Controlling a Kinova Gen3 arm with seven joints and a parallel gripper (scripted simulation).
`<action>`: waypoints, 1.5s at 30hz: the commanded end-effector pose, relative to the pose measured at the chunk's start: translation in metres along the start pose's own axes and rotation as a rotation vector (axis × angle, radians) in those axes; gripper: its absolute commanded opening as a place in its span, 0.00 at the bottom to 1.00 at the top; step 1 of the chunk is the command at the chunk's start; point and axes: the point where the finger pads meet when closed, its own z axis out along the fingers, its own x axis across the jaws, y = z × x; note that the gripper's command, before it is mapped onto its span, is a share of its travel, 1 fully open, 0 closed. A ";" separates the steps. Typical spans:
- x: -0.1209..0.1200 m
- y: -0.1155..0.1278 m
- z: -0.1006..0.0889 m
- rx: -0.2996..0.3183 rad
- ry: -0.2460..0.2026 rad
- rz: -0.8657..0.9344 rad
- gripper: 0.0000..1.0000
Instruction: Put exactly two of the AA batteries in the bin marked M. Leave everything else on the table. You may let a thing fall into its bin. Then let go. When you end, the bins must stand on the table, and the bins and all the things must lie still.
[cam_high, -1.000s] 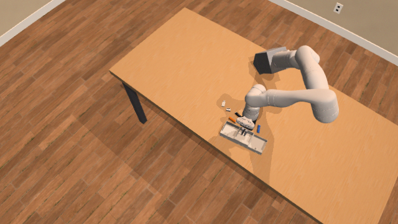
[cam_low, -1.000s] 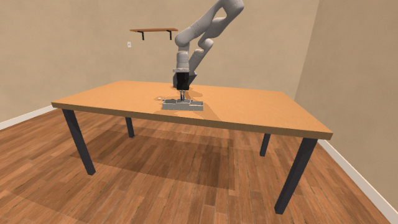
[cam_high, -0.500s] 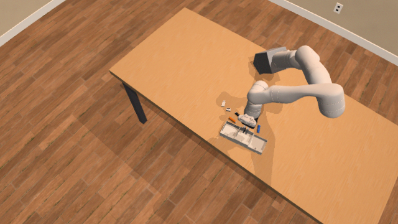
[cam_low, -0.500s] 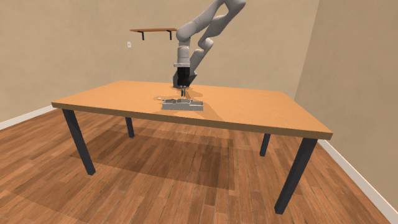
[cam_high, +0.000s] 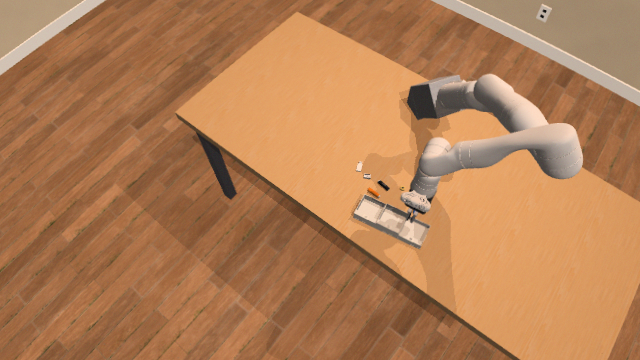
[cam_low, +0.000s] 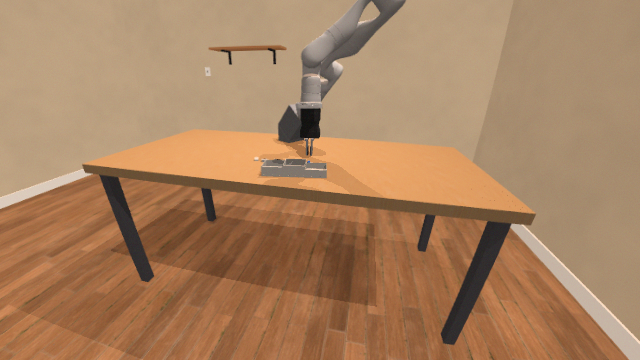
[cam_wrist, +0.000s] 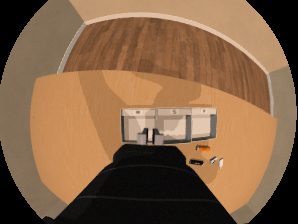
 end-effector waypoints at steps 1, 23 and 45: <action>-0.023 0.001 -0.001 -0.001 -0.003 -0.015 0.31; -0.023 -0.002 0.035 0.004 -0.003 -0.021 0.31; -0.023 -0.003 0.058 0.005 -0.006 -0.016 0.31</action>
